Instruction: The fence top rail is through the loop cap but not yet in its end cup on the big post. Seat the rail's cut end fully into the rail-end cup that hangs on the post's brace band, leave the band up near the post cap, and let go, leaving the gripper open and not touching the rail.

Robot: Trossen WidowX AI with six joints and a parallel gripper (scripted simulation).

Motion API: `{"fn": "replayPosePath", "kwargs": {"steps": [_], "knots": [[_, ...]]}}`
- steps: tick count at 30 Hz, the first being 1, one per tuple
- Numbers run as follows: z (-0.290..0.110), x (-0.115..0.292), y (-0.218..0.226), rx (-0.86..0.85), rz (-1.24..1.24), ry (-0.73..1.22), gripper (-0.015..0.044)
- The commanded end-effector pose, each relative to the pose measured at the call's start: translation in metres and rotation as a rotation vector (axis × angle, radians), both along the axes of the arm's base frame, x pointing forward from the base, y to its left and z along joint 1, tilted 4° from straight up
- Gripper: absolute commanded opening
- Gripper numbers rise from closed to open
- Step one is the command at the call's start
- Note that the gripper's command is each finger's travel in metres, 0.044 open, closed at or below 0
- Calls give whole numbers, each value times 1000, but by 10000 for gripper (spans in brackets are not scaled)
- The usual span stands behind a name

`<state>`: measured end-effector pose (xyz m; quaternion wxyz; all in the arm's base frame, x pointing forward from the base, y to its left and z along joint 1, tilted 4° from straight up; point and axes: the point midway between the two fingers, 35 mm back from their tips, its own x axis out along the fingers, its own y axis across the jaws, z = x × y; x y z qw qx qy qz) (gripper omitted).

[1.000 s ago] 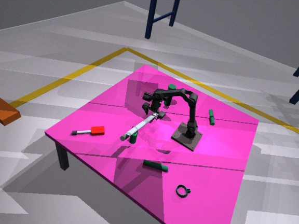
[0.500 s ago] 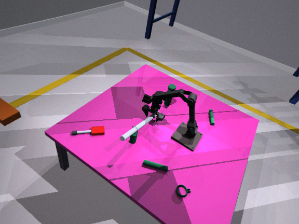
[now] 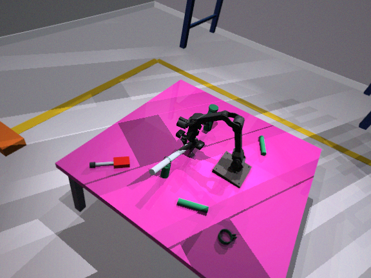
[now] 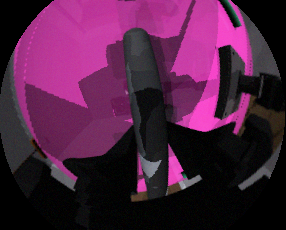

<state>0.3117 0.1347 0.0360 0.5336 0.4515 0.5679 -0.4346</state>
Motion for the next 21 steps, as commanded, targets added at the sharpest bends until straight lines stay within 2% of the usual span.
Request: {"fn": "replayPosePath", "kwargs": {"steps": [1, 3, 8, 14, 21], "knots": [[0, -1, -1, -4, -4, 6, 150], [0, -1, -1, -4, -4, 6, 137], [4, 0, 0, -4, -4, 6, 6], [12, 3, -6, -33, -1, -2, 0], [41, 13, -32, -157, 7, -31, 0]]}}
